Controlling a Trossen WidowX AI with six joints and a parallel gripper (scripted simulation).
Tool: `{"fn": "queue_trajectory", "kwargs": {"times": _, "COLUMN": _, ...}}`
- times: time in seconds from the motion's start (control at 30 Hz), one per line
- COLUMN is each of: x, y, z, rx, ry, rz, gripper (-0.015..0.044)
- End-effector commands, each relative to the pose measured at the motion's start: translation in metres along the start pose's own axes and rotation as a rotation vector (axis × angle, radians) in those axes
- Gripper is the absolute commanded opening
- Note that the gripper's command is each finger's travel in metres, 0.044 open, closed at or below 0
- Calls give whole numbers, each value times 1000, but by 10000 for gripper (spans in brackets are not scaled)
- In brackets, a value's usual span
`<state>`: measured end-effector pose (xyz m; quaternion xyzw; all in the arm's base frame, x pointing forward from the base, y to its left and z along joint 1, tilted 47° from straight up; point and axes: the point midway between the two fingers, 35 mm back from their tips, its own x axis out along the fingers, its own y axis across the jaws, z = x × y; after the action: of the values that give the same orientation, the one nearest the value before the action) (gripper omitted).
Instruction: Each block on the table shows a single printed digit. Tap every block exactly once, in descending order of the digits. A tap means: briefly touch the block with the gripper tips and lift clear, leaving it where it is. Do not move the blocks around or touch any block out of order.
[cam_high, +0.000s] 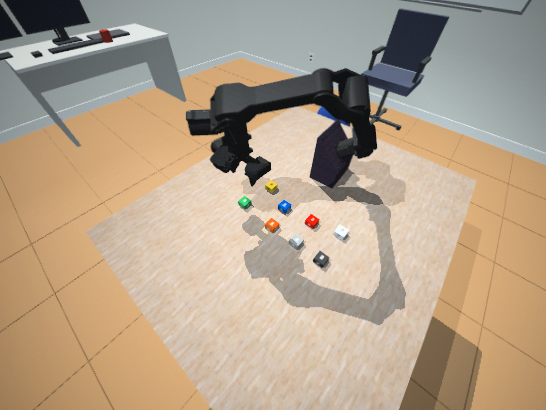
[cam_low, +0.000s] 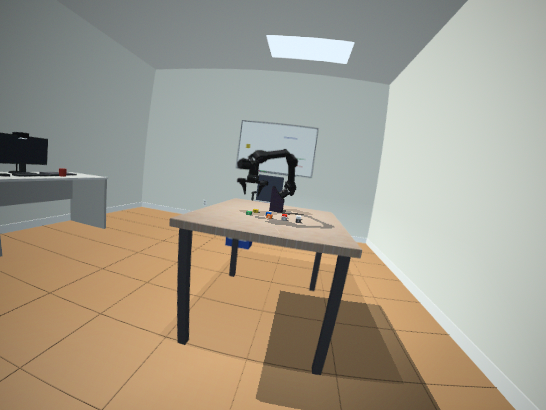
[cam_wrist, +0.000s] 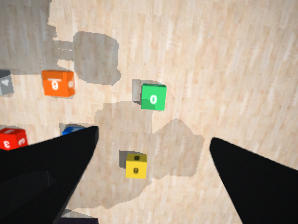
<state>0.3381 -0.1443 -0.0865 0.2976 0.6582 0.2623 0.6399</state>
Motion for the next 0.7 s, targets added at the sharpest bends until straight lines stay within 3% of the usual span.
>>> {"fn": "queue_trajectory", "kwargs": {"times": 0.0, "x": -4, "y": 3, "z": 6, "rx": -31, "ry": -5, "rz": -17, "gripper": 400}}
{"fn": "queue_trajectory", "kwargs": {"times": 0.67, "x": -5, "y": 8, "z": 3, "rx": -31, "ry": -5, "rz": -17, "gripper": 400}}
